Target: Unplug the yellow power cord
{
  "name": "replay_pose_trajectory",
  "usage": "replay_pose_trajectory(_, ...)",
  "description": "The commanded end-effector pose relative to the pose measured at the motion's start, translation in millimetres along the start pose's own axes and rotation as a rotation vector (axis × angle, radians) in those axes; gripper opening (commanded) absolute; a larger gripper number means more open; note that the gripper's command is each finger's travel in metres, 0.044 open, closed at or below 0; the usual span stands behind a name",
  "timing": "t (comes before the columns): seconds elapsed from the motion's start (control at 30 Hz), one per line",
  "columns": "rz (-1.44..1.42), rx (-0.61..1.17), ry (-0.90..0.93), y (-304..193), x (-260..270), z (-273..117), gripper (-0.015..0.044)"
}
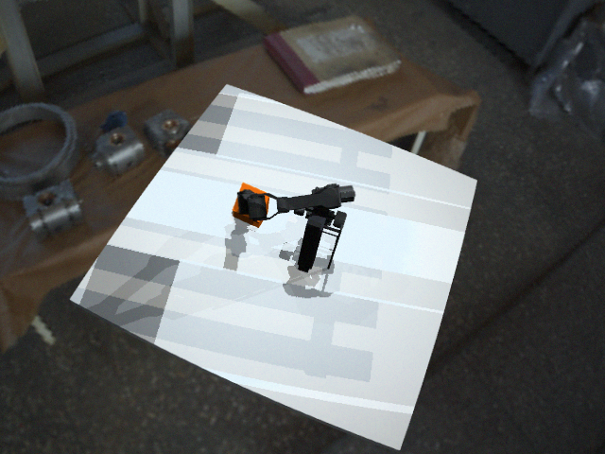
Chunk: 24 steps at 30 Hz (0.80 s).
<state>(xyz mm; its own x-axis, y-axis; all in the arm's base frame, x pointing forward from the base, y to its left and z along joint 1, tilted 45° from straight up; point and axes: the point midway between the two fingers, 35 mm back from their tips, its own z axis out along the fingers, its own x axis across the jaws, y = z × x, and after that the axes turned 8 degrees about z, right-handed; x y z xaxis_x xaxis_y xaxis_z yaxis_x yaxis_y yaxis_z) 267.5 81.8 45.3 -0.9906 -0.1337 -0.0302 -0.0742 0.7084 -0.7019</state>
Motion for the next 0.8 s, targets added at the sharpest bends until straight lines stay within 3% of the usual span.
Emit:
replay_pose_trajectory(0.0, 0.002, 0.000, -0.002, 0.1, -0.5, -0.3, 0.0048)
replay_pose_trajectory(0.23, 0.002, 0.000, -0.002, 0.1, -0.5, -0.3, 0.0002)
replay_pose_trajectory(0.77, 0.000, -0.002, -0.002, 22.0, 0.8, -1.3, 0.0000)
